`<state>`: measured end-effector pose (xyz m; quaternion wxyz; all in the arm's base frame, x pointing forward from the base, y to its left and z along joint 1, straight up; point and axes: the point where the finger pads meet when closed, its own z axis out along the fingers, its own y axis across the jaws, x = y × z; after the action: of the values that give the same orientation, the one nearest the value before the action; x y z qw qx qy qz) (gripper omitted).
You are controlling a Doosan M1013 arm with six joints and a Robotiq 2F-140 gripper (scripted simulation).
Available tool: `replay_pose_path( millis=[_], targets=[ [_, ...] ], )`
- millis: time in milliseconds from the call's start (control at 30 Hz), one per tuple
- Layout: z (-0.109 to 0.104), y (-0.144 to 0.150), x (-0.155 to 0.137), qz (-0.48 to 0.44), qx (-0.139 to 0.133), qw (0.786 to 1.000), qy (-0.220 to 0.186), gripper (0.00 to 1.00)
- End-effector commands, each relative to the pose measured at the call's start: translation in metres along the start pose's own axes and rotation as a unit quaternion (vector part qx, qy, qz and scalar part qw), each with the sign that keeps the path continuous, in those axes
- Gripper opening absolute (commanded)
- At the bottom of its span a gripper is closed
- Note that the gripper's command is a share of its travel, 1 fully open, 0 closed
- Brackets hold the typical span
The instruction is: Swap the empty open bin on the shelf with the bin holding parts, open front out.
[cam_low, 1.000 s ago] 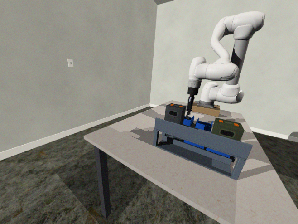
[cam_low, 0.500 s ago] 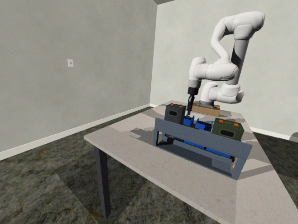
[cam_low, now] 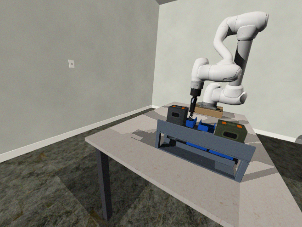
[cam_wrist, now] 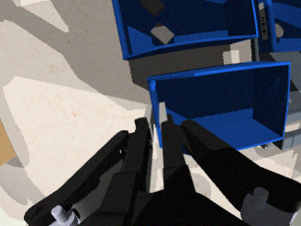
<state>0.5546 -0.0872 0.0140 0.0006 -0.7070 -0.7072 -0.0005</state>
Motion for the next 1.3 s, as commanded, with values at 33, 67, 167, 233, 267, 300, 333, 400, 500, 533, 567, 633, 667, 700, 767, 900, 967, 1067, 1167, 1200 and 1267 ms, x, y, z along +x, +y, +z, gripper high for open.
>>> replay_pose_path(
  millis=[33, 67, 167, 233, 267, 300, 333, 400, 500, 533, 567, 633, 667, 700, 767, 900, 967, 1067, 1167, 1200, 1267],
  targets=[
    [0.001, 0.000, 0.000, 0.000, 0.000, 1.000, 0.000, 0.10],
    [0.002, 0.000, 0.000, 0.000, 0.000, 1.000, 0.000, 0.10],
    [0.004, 0.000, 0.000, 0.000, 0.000, 1.000, 0.000, 0.10],
    [0.007, 0.000, 0.000, 0.000, 0.000, 1.000, 0.000, 0.10],
    [0.007, 0.000, 0.000, 0.000, 0.000, 1.000, 0.000, 0.10],
    [0.007, 0.000, 0.000, 0.000, 0.000, 1.000, 0.000, 0.10],
    [0.008, 0.000, 0.000, 0.000, 0.000, 1.000, 0.000, 0.10],
    [0.010, 0.000, 0.000, 0.000, 0.000, 1.000, 0.000, 0.10],
    [0.014, 0.000, 0.000, 0.000, 0.000, 1.000, 0.000, 0.10],
    [0.015, 0.000, 0.000, 0.000, 0.000, 1.000, 0.000, 0.10],
    [0.016, 0.000, 0.000, 0.000, 0.000, 1.000, 0.000, 0.10],
    [0.018, 0.000, 0.000, 0.000, 0.000, 1.000, 0.000, 0.10],
    [0.019, 0.000, 0.000, 0.000, 0.000, 1.000, 0.000, 0.10],
    [0.019, 0.000, 0.000, 0.000, 0.000, 1.000, 0.000, 0.10],
    [0.020, 0.000, 0.000, 0.000, 0.000, 1.000, 0.000, 0.10],
    [0.021, 0.000, 0.000, 0.000, 0.000, 1.000, 0.000, 0.10],
    [0.021, 0.000, 0.000, 0.000, 0.000, 1.000, 0.000, 0.10],
    [0.021, 0.000, 0.000, 0.000, 0.000, 1.000, 0.000, 0.10],
    [0.021, 0.000, 0.000, 0.000, 0.000, 1.000, 0.000, 0.10],
    [0.021, 0.000, 0.000, 0.000, 0.000, 1.000, 0.000, 0.10],
    [0.021, 0.000, 0.000, 0.000, 0.000, 1.000, 0.000, 0.10]
  ],
)
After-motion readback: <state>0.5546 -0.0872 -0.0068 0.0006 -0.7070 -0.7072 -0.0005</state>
